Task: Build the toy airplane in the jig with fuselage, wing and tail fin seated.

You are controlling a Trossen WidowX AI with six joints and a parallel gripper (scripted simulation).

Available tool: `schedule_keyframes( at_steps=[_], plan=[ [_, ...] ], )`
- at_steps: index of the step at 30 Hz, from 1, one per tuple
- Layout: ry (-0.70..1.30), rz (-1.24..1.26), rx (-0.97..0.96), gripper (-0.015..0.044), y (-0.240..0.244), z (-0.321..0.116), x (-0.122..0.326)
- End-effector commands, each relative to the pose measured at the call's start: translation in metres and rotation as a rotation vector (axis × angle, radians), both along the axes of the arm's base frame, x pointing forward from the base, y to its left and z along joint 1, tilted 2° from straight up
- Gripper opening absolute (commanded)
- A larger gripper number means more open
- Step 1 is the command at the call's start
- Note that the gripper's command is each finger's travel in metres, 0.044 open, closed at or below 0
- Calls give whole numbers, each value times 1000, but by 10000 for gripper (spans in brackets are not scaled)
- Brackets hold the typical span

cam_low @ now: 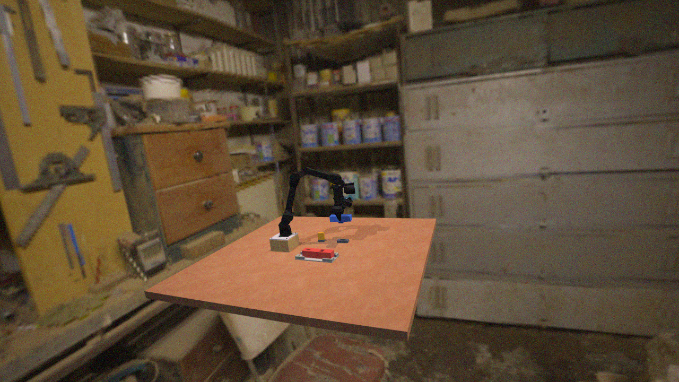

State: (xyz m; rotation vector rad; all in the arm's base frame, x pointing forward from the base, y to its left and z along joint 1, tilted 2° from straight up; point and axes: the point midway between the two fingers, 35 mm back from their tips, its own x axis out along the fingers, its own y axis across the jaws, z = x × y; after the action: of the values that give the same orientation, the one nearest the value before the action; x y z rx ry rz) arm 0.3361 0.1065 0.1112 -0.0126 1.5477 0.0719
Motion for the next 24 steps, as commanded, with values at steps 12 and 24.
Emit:
schedule_keyframes(
  at_steps=[12,24],
  plan=[
    [-11,221,-12,0,-43,-6,7],
    [-17,426,-21,0,-82,-14,8]
  ],
)
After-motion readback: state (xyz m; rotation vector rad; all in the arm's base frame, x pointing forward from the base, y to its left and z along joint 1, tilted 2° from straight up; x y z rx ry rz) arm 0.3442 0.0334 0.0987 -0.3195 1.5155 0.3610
